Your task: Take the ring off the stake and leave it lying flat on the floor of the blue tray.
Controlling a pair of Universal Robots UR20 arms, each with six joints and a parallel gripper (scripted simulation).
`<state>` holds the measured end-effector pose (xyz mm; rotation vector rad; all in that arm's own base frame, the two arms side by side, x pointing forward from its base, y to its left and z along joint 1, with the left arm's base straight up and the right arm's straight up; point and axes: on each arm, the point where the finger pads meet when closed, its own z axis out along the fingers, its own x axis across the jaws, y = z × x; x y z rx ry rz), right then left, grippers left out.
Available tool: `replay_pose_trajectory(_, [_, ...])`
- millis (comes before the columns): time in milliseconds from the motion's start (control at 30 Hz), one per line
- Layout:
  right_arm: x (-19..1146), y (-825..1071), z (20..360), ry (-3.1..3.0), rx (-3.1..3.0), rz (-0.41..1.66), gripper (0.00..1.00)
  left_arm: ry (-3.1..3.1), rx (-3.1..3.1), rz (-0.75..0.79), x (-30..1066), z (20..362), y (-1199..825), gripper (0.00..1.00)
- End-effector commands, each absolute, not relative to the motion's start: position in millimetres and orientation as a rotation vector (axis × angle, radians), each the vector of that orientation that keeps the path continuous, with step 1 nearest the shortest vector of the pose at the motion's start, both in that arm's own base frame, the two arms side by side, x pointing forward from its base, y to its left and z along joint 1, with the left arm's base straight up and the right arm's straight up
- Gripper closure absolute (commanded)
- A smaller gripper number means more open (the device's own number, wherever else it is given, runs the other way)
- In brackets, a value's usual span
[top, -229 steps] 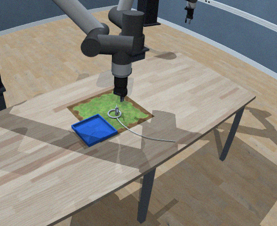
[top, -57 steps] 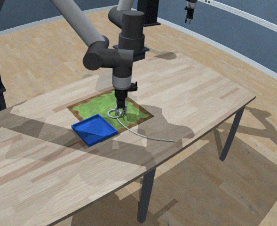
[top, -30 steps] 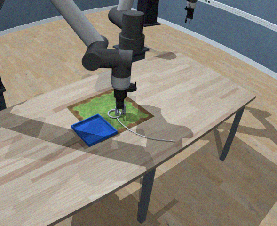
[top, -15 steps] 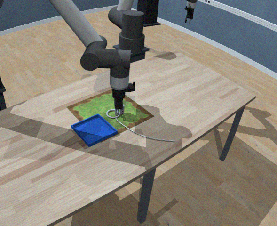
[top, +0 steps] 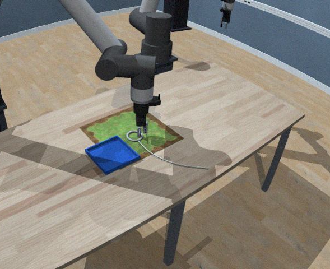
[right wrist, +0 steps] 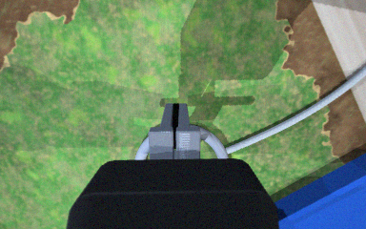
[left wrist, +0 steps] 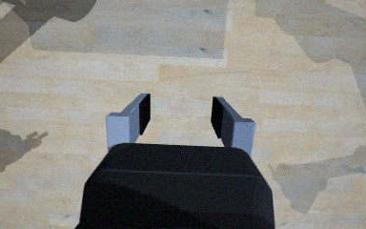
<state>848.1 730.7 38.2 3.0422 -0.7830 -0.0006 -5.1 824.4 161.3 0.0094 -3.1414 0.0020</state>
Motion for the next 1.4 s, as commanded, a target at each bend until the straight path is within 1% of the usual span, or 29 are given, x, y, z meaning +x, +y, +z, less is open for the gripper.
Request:
replay_pose_trajectory(0, [848.6,731.3,60.4,-0.783,3.043,0.001,1.0,-3.142,0.01,0.0,-5.0,162.0,824.9,0.0])
replay_pose_trajectory(233, [848.6,731.2,98.1,-0.783,3.043,0.001,1.0,-3.142,0.01,0.0,-5.0,162.0,824.9,0.0])
replay_pose_trajectory(300, [848.6,731.2,98.1,-0.783,3.043,0.001,1.0,-3.142,0.01,0.0,-5.0,162.0,824.9,0.0])
replay_pose_trajectory(467, [848.6,731.2,112.1,-0.783,3.043,0.001,1.0,-3.142,0.01,0.0,-5.0,162.0,824.9,0.0])
replay_pose_trajectory(1367, [848.6,731.2,114.0,-0.783,3.043,0.001,1.0,-3.142,0.01,0.0,-5.0,162.0,824.9,0.0])
